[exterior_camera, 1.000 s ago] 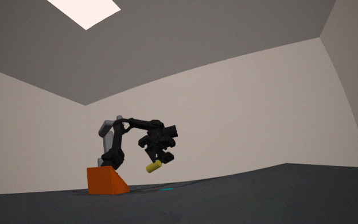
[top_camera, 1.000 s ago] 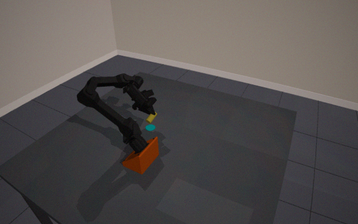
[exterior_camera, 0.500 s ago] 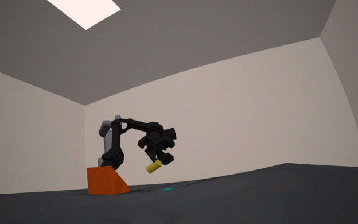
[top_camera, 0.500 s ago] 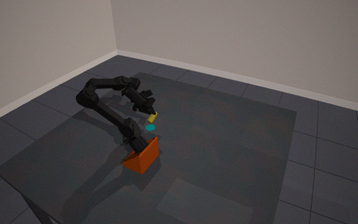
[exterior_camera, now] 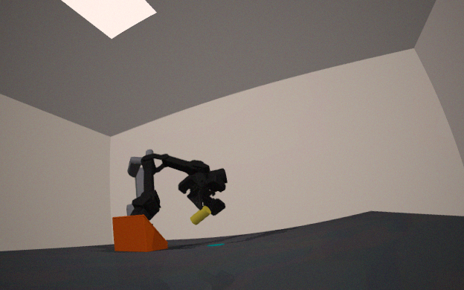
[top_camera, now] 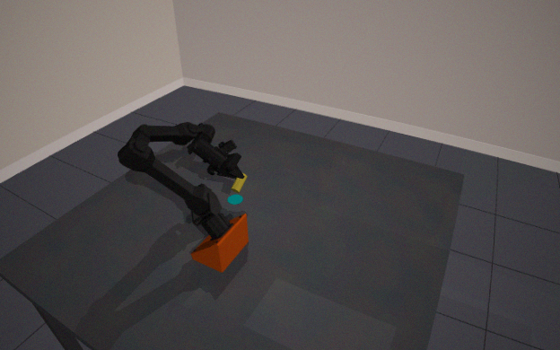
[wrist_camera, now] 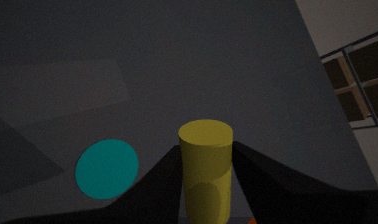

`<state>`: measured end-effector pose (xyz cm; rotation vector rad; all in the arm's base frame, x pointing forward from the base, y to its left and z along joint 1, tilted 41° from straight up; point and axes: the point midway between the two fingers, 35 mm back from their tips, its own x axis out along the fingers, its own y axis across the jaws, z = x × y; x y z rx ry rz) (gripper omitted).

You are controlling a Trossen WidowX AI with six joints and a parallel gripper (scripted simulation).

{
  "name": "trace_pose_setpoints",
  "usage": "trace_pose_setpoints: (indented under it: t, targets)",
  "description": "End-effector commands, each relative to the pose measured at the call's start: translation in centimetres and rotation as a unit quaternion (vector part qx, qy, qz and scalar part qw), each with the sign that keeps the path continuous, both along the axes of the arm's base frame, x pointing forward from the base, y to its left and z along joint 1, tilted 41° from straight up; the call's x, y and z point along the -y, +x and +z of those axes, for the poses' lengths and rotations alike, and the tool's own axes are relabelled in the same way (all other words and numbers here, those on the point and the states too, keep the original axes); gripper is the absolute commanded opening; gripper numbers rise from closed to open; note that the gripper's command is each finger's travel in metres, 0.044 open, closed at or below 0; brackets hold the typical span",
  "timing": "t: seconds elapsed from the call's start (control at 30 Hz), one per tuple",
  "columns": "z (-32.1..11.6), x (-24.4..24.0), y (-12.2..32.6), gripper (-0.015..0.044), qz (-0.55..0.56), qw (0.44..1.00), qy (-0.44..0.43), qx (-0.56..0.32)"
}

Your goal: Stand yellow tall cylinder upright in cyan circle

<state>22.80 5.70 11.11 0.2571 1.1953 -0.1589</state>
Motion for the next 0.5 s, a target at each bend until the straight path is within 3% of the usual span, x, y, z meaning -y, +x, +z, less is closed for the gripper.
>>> trace_pose_setpoints:
  t: [0.0, 0.47]
  targets:
    - [-0.04, 0.05, -0.06, 0.0105, -0.006, 1.000, -0.006, 0.011]
    - [0.11, -0.03, 0.02, 0.0105, -0.024, 0.998, -0.020, 0.050]
